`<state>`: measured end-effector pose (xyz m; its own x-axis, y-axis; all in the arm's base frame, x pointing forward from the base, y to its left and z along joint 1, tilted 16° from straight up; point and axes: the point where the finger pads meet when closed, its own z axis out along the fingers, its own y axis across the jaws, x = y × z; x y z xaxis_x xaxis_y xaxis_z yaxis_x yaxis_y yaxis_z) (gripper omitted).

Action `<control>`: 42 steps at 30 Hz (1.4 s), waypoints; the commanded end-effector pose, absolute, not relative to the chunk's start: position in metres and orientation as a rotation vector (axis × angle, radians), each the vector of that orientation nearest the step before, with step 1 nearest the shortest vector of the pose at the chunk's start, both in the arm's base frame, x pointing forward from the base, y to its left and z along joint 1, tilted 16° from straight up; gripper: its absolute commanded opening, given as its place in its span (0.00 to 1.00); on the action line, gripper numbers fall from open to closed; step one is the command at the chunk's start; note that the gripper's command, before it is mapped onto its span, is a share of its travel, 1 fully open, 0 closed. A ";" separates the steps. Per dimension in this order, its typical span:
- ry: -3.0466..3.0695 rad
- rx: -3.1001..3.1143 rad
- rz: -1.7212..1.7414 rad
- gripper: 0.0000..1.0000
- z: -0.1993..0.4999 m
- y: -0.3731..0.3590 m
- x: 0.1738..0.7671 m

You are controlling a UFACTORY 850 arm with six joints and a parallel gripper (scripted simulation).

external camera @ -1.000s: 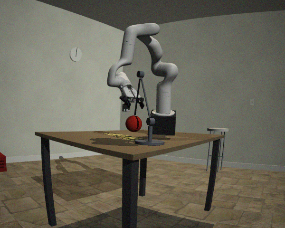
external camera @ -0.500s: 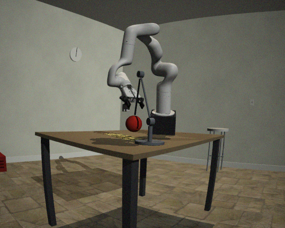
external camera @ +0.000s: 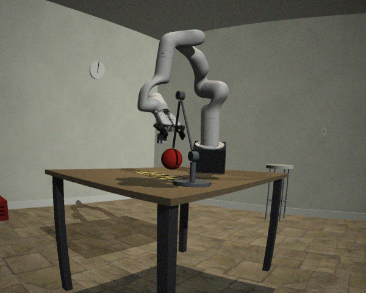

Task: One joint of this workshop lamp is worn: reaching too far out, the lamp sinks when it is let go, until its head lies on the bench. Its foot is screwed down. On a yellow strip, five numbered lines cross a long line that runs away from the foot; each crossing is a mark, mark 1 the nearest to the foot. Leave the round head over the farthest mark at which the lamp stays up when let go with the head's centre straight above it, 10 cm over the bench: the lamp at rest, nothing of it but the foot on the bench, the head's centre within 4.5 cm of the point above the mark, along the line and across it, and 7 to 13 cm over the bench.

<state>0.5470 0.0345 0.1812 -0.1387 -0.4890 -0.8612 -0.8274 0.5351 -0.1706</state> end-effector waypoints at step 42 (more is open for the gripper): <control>1.789 -1.095 0.430 1.00 0.213 -0.010 0.512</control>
<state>0.5165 -0.0044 0.2078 -0.1386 -0.4893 -0.8610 -0.8268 0.5358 -0.1714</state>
